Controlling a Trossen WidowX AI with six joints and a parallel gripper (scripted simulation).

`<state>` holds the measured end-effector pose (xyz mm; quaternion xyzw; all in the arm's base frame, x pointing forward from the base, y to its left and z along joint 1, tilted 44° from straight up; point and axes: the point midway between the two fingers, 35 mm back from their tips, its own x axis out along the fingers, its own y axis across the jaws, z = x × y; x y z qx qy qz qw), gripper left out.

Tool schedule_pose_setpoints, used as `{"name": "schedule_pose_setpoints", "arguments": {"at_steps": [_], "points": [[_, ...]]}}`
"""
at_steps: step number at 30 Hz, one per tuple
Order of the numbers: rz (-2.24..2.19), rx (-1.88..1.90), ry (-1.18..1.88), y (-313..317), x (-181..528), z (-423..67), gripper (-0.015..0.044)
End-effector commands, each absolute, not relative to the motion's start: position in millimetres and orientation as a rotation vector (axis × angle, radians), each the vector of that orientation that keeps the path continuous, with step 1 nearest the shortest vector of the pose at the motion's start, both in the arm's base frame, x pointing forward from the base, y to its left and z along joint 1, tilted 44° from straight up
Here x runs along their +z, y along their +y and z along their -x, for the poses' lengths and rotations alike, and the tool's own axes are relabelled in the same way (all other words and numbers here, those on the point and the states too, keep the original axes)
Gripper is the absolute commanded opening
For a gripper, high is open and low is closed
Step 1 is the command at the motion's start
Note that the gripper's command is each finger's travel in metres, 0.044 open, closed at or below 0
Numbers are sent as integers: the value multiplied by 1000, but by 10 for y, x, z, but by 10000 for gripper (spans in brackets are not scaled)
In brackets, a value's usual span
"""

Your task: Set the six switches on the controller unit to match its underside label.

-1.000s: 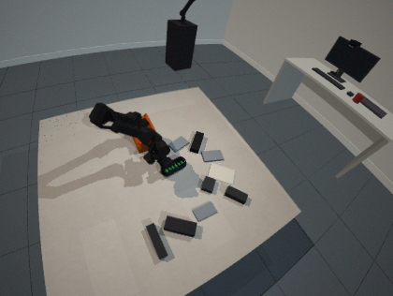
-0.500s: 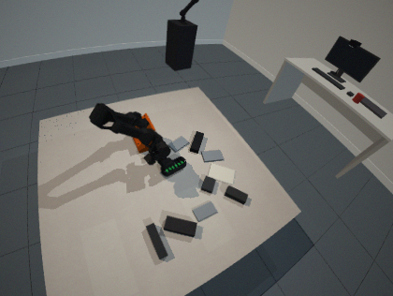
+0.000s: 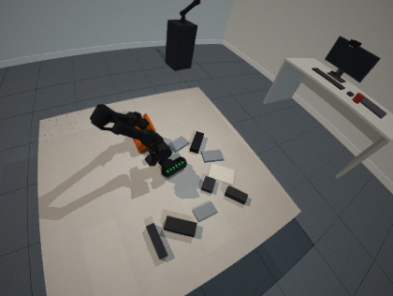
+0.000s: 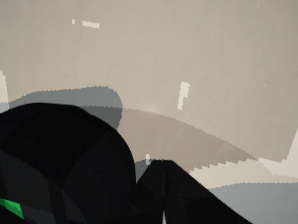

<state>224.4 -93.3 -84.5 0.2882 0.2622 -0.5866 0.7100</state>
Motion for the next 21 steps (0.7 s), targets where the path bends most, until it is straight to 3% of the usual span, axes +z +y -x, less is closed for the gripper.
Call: {"name": "schedule_pose_setpoints", "arguments": {"at_steps": [1,21], "points": [[-660,-1288,562,-929,-836,-2416,0],[-660,-1287,560,-945,-853,-2678,0]]}}
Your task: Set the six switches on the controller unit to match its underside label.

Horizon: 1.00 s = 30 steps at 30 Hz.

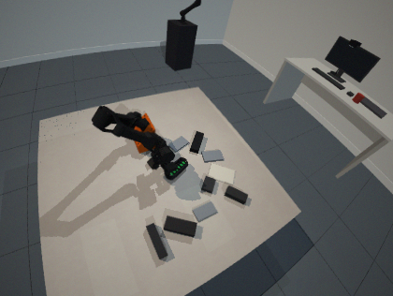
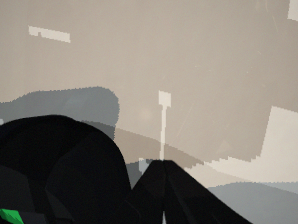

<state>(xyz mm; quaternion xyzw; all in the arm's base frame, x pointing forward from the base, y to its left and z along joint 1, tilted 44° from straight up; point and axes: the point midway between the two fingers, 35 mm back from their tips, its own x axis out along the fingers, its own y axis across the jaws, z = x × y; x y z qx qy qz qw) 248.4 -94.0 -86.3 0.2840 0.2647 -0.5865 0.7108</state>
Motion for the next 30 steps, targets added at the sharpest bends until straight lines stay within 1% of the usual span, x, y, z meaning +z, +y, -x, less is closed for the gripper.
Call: {"name": "schedule_pose_setpoints", "arguments": {"at_steps": [1,4,5,13,21,26,30], "points": [[-660,-1287,560,-946,-854,-2691,0],[-661,-1287,560,-949,-856,-2730,0],[-619,-1304,595,-928,-851,-2484,0],[-661,-1288,564,-560,-439,-2114,0],[-660,-1288,564,-562,-438,-2129,0],[-660,-1288,561,-616,-421,-2459,0],[-660,-1288,561,-618,-421,-2474,0]]}}
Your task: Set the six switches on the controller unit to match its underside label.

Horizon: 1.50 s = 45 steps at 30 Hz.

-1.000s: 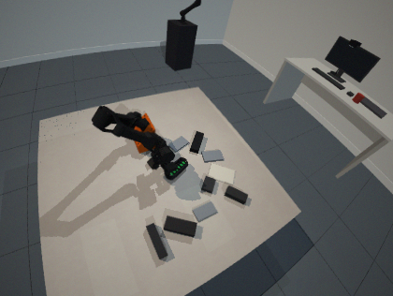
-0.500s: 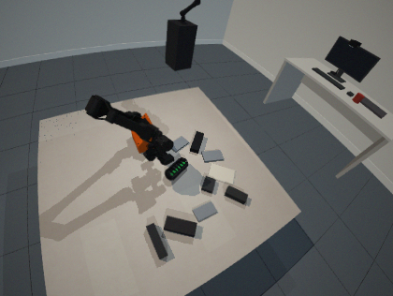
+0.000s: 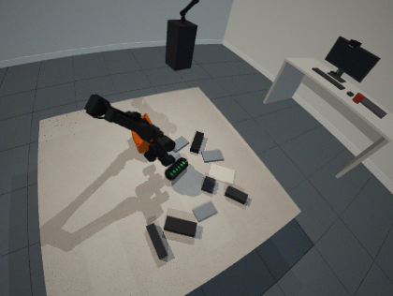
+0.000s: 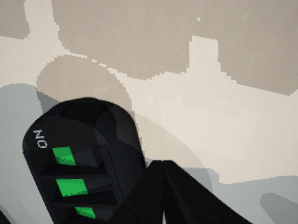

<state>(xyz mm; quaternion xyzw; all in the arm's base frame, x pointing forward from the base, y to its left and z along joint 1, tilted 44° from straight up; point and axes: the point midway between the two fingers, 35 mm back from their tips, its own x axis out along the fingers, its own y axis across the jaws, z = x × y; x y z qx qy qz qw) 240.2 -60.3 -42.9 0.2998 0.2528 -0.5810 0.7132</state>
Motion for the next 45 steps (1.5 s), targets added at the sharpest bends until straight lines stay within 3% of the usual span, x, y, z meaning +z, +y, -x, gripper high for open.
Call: {"name": "schedule_pose_setpoints", "arguments": {"at_steps": [1,45], "points": [[-659,-1287,562,-620,-423,-2474,0],[-514,-1182,755,-982,-789,-2445,0]]}}
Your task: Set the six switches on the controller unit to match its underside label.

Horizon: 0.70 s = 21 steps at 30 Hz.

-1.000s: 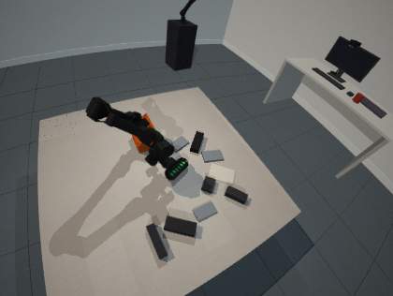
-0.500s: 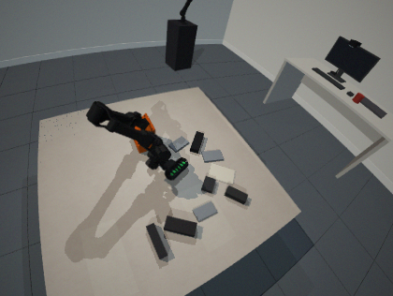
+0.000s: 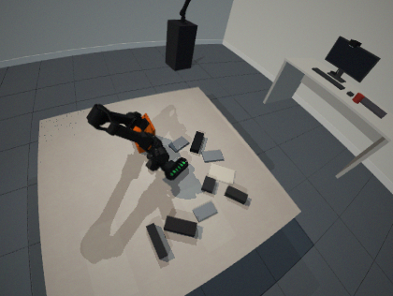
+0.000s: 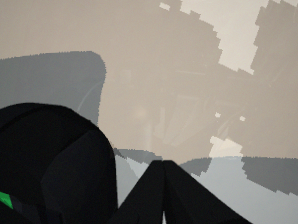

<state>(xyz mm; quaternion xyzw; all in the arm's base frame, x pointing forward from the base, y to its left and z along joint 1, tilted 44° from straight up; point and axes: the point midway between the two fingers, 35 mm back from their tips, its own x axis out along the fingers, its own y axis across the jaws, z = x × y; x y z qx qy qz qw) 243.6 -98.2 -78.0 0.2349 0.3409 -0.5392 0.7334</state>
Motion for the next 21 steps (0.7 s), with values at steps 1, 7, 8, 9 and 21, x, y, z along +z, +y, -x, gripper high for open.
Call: {"name": "schedule_pose_setpoints", "arguments": {"at_steps": [1,7,8,9,21], "points": [[-514,-1182,755,-982,-790,-2449,0],[-514,-1182,755,-979,-796,-2472,0],[-514,-1182,755,-979,-797,-2476,0],[-514,-1181,755,-978,-797,-2479,0],[-514,-1181,755,-973,-809,-2525,0]]}}
